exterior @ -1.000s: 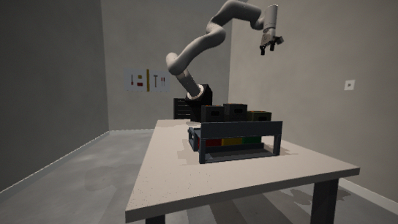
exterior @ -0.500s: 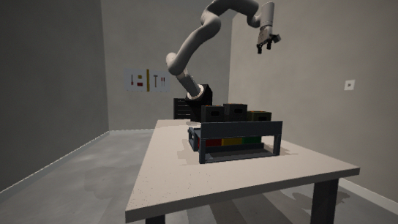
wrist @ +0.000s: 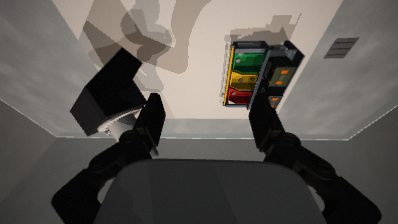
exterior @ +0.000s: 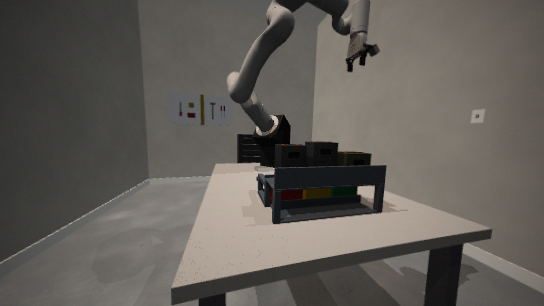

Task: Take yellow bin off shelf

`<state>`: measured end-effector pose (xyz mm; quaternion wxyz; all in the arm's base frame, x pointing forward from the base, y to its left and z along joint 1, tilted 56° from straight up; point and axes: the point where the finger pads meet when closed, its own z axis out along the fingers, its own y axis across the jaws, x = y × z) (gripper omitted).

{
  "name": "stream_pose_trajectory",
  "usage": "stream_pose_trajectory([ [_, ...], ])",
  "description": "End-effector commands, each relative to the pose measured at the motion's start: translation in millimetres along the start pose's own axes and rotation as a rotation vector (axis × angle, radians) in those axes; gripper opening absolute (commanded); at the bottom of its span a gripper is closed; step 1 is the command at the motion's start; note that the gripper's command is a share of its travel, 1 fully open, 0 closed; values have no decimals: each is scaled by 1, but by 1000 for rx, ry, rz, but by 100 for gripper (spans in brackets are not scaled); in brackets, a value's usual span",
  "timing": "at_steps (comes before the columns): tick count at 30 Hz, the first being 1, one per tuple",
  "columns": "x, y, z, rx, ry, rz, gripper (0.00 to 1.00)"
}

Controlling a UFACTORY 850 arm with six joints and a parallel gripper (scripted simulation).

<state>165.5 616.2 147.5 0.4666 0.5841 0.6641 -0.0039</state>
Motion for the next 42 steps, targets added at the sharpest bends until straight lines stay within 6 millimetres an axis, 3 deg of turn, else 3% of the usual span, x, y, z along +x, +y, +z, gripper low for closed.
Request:
stream_pose_trajectory([
  [1,0,1,-1,0,3,1,100],
  [6,-47,16,-1,0,2,1,100],
  [18,-47,16,-1,0,2,1,100],
  [23,-95,32,-1,0,2,1,100],
  [35,-95,32,-1,0,2,1,100],
  [40,-142,47,-1,0,2,1,100],
  [42,-142,47,-1,0,2,1,100],
])
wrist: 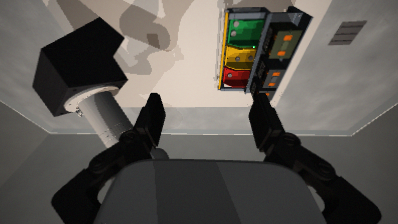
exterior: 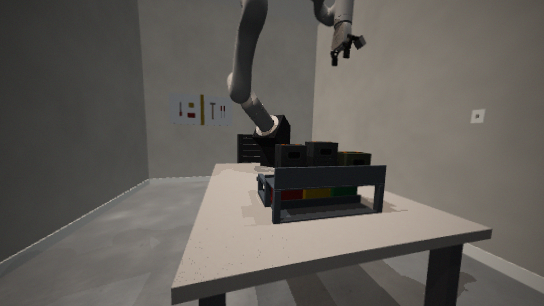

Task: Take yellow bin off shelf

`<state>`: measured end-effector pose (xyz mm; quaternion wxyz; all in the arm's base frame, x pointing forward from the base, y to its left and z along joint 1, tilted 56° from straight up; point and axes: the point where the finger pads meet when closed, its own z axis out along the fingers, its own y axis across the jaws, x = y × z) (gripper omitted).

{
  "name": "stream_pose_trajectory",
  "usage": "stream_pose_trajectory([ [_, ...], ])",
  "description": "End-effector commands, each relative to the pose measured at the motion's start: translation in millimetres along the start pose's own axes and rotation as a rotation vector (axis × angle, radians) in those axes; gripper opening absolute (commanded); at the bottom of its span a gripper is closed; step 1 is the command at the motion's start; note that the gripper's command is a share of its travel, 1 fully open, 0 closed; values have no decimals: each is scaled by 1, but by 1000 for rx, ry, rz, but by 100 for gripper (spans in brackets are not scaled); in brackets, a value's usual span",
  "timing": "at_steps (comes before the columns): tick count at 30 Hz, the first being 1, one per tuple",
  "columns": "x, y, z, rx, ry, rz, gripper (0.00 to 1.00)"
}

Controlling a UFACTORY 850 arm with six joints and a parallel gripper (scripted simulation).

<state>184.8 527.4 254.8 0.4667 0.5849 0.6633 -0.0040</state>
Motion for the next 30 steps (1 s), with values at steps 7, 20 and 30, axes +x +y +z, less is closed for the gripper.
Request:
stream_pose_trajectory([
  [7,-9,3,-1,-1,3,-1,100],
  [20,-56,18,-1,-1,3,-1,100],
  [30,-84,28,-1,-1,3,-1,100],
])
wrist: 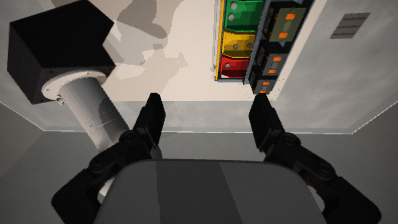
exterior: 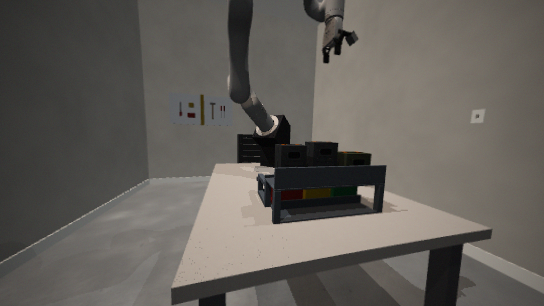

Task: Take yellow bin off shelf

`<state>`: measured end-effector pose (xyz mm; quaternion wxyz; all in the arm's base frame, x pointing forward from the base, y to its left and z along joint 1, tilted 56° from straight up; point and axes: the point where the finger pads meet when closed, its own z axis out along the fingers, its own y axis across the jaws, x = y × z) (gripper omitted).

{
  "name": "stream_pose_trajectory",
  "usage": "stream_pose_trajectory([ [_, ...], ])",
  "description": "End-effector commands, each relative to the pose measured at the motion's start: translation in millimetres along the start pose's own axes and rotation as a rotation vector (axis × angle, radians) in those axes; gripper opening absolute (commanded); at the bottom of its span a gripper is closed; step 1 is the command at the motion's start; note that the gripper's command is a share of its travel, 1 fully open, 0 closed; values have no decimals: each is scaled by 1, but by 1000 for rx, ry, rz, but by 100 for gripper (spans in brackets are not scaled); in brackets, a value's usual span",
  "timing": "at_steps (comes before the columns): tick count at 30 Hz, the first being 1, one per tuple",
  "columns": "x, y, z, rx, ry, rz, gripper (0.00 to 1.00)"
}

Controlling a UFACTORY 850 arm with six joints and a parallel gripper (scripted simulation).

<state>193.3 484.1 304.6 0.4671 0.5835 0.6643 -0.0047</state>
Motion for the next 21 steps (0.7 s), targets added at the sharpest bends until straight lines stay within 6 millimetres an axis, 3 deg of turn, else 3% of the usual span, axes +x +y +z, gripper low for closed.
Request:
stream_pose_trajectory([
  [1,-30,11,-2,0,3,3,100],
  [2,-39,14,-2,0,4,3,100],
  [14,-39,14,-2,0,4,3,100],
  [19,-86,30,-2,0,3,3,100],
  [21,-86,30,-2,0,3,3,100],
])
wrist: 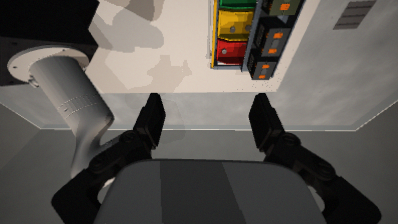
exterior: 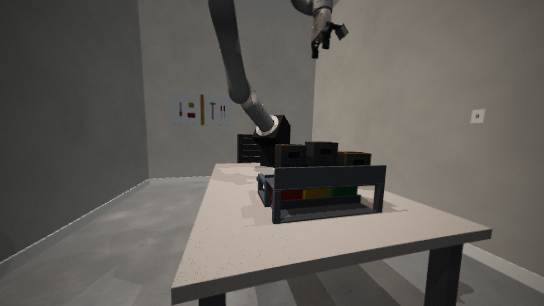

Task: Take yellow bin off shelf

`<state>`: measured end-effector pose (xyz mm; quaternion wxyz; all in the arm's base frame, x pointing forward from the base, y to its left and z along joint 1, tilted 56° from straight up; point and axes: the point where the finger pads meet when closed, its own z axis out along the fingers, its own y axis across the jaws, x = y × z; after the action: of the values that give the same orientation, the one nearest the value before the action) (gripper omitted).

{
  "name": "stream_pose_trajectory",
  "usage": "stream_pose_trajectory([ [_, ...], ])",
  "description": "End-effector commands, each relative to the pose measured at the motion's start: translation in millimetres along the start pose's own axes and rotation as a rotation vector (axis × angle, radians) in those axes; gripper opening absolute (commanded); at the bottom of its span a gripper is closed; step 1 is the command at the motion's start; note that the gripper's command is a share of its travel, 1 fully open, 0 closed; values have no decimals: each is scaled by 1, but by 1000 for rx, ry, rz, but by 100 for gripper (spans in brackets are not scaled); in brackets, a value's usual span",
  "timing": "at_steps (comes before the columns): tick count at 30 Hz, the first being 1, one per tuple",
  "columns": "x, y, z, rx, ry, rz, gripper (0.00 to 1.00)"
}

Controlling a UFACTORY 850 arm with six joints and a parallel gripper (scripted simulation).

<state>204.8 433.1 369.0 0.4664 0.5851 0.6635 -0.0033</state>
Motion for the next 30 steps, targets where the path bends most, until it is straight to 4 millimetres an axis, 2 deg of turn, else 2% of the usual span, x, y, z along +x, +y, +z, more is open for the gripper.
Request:
stream_pose_trajectory([
  [1,-8,3,-1,-1,2,-1,100],
  [10,-8,3,-1,-1,2,-1,100],
  [15,-60,20,-1,-1,1,-1,100],
  [27,-60,20,-1,-1,1,-1,100],
  [30,-91,31,-1,-1,1,-2,100],
])
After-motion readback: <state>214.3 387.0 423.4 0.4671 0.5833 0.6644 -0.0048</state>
